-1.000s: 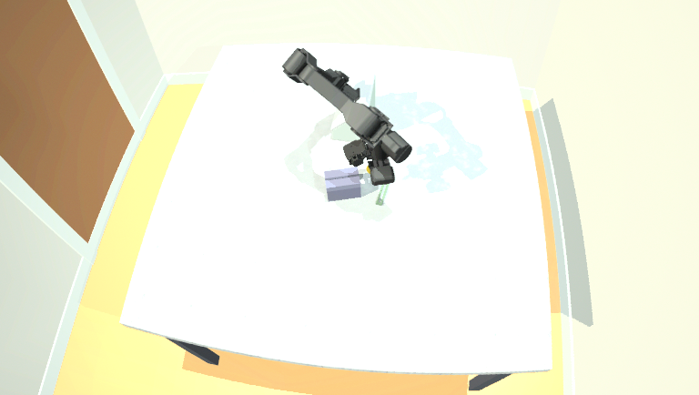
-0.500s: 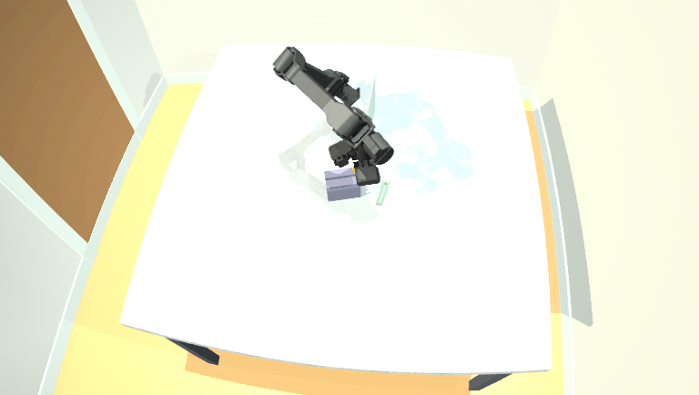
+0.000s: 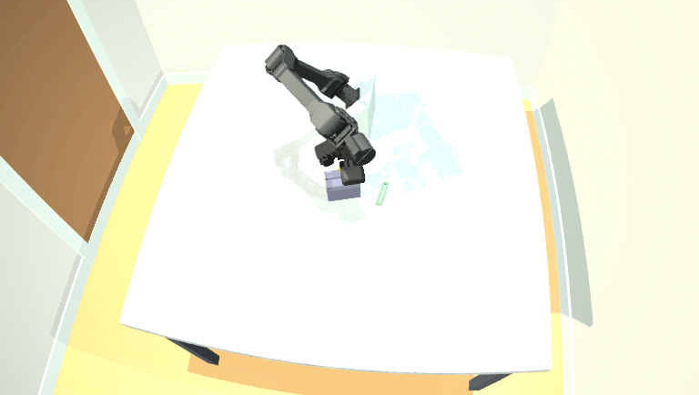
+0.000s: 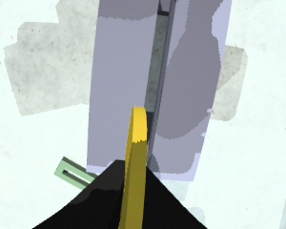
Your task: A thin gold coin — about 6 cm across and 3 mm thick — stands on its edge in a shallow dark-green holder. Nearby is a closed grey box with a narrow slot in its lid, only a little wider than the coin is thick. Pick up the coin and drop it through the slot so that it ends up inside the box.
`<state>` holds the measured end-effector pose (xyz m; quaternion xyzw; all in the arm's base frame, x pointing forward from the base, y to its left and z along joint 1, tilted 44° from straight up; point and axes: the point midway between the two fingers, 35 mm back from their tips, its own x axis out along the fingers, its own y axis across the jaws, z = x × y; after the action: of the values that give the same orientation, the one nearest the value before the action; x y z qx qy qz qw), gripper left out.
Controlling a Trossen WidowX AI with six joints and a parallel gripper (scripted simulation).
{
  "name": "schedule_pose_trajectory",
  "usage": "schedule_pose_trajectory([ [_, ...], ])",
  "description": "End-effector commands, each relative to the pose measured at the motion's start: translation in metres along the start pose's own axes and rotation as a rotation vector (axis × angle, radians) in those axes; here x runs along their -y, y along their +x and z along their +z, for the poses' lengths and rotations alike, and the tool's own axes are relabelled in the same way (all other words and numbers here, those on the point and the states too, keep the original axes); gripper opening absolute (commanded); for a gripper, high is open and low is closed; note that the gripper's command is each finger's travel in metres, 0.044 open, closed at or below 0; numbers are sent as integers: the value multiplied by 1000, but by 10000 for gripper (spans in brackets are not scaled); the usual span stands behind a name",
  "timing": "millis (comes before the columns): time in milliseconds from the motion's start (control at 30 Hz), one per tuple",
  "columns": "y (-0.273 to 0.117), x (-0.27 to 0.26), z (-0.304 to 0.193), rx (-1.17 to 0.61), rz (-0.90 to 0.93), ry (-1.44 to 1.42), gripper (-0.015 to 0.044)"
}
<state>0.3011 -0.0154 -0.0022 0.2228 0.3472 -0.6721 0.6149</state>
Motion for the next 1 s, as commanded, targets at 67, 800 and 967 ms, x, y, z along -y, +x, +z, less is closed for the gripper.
schedule_pose_trajectory([
  [67, 0, 6, 17, 6, 0, -2, 0],
  [800, 1, 7, 21, 4, -2, 1, 0],
  [967, 0, 9, 24, 4, -2, -3, 0],
])
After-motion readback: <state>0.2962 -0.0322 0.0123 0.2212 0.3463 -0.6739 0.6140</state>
